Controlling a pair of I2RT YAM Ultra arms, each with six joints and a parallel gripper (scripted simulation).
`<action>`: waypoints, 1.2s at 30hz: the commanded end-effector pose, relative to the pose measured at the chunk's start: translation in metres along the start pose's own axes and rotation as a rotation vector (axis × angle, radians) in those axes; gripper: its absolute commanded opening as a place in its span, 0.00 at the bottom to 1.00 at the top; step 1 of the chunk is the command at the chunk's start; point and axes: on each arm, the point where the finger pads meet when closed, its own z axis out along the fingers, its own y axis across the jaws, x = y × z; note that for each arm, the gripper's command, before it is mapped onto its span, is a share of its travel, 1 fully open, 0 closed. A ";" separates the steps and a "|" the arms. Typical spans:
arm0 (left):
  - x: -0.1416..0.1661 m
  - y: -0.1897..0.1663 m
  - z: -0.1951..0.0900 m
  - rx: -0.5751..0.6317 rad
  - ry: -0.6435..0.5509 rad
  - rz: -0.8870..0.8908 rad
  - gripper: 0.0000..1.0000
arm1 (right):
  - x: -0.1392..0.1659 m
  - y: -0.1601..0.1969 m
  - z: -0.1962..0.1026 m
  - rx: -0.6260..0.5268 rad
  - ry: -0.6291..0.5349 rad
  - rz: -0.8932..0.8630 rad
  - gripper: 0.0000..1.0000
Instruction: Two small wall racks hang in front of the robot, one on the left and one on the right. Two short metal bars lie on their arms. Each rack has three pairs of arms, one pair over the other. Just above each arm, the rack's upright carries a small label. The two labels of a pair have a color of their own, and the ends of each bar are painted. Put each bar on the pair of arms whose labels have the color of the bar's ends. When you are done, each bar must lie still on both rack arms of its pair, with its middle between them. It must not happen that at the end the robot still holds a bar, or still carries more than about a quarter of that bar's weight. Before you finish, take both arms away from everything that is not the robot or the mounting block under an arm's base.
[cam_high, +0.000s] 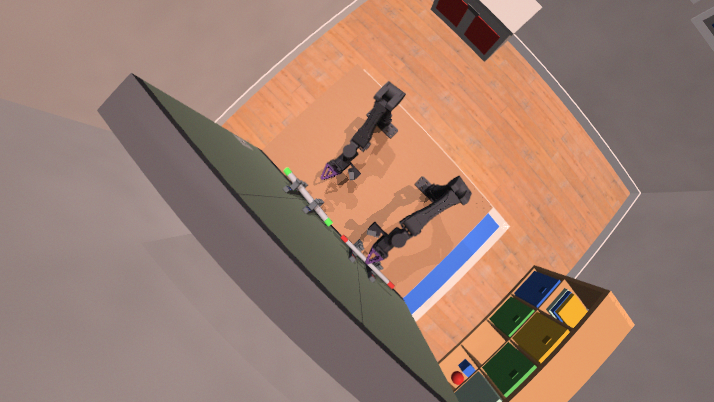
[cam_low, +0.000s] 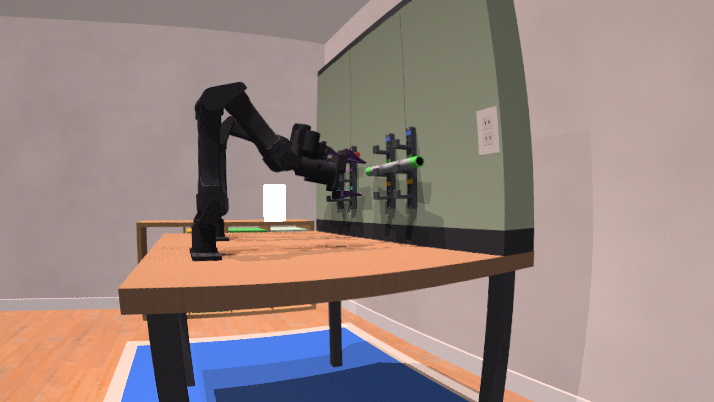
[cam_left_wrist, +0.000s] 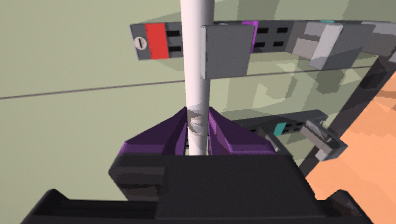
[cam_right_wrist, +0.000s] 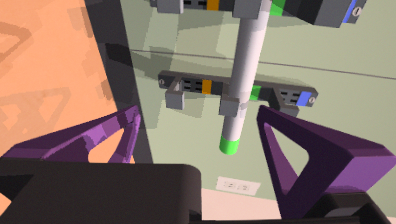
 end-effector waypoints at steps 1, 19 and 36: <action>-0.003 0.055 -0.011 -0.170 -0.006 -0.021 0.00 | -0.001 -0.017 -0.006 0.040 0.000 0.020 1.00; -0.003 0.049 -0.010 -0.159 -0.006 -0.020 0.00 | 0.000 -0.016 -0.006 0.034 0.002 0.018 1.00; -0.003 0.046 -0.010 -0.157 -0.006 -0.020 0.00 | 0.000 -0.015 -0.006 0.031 0.003 0.018 1.00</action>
